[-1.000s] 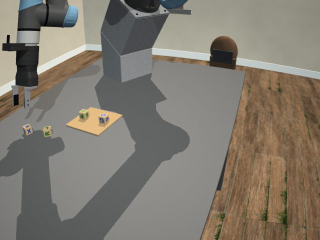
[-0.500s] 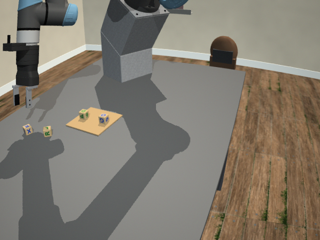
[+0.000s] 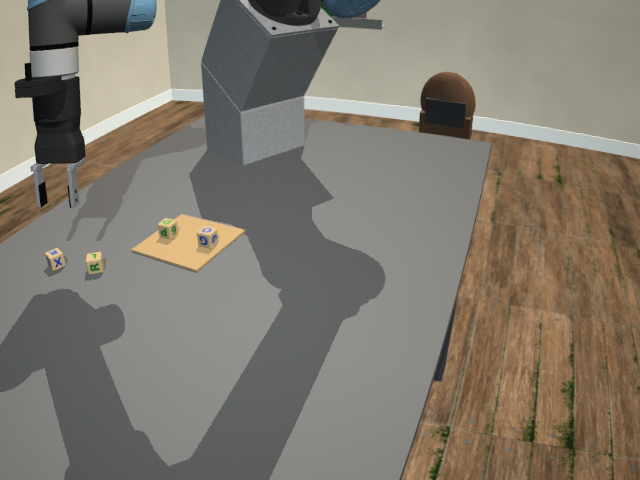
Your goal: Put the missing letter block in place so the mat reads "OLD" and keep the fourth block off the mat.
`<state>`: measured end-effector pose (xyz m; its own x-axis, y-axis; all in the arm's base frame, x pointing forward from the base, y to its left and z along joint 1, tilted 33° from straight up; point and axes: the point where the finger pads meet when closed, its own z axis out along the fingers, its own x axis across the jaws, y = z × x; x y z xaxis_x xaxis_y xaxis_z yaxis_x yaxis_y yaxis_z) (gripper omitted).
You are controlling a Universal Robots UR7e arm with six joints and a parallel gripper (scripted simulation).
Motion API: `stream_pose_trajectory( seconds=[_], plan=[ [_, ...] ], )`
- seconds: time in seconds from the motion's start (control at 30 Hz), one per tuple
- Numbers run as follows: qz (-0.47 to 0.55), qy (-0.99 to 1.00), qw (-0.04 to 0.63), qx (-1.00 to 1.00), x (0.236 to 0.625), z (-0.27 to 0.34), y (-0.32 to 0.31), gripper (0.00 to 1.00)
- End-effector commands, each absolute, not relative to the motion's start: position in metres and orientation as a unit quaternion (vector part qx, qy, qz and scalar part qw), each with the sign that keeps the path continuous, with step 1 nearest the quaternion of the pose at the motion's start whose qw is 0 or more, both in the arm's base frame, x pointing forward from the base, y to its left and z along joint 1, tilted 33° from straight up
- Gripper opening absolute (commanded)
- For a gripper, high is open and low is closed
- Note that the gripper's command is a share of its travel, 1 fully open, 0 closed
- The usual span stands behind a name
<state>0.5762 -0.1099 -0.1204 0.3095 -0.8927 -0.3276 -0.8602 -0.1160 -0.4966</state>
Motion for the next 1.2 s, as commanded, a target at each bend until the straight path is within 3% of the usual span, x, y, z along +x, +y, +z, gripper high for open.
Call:
stream_pose_trajectory(
  seconds=[0.0,1.17],
  plan=[
    [-0.023,0.535,0.298,-0.790,0.571,-0.107,-0.099,1.00],
    [-0.017,0.453,0.281,-0.846,0.559,-0.089,-0.082,1.00]
  ],
)
